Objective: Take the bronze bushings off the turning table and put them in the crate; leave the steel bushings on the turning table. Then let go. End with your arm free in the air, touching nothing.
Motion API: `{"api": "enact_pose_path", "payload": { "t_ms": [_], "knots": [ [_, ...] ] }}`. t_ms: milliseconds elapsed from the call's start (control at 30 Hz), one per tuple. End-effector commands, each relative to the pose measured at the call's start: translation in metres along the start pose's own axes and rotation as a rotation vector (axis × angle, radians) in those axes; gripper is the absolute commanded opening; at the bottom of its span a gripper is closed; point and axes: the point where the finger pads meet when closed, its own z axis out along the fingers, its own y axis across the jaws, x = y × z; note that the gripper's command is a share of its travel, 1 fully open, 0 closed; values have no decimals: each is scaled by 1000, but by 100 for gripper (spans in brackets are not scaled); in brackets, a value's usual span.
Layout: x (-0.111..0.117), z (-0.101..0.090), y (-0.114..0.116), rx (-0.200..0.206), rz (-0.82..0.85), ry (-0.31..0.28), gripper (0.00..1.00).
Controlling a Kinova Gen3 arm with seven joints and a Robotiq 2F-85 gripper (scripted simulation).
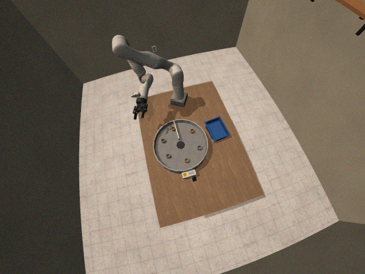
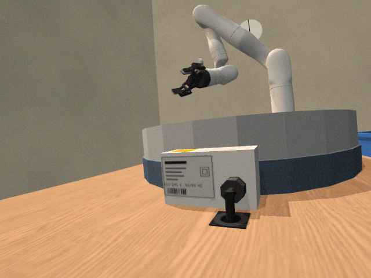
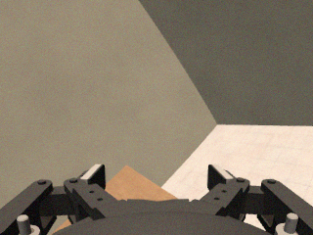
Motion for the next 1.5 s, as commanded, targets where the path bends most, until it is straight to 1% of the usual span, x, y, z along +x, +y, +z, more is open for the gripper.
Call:
{"api": "enact_pose_path", "payload": {
  "t_ms": [0, 200, 233, 367, 767, 800, 933, 1333, 1367, 1467],
  "knots": [
    [-25, -7, -52, -2, 29, -12, 100],
    [-25, -7, -52, -2, 29, -12, 100],
    [-4, -1, -11, 1, -1, 1, 100],
    [-21, -3, -55, 1, -1, 1, 100],
    [-21, -3, -55, 1, -1, 1, 100],
    [0, 3, -14, 5, -31, 14, 100],
    [-18, 0, -57, 5, -31, 14, 100],
    [-18, 0, -57, 5, -31, 14, 100],
    [5, 7, -17, 8, -61, 28, 100],
    [-11, 5, -49, 8, -61, 28, 100]
  ]
}}
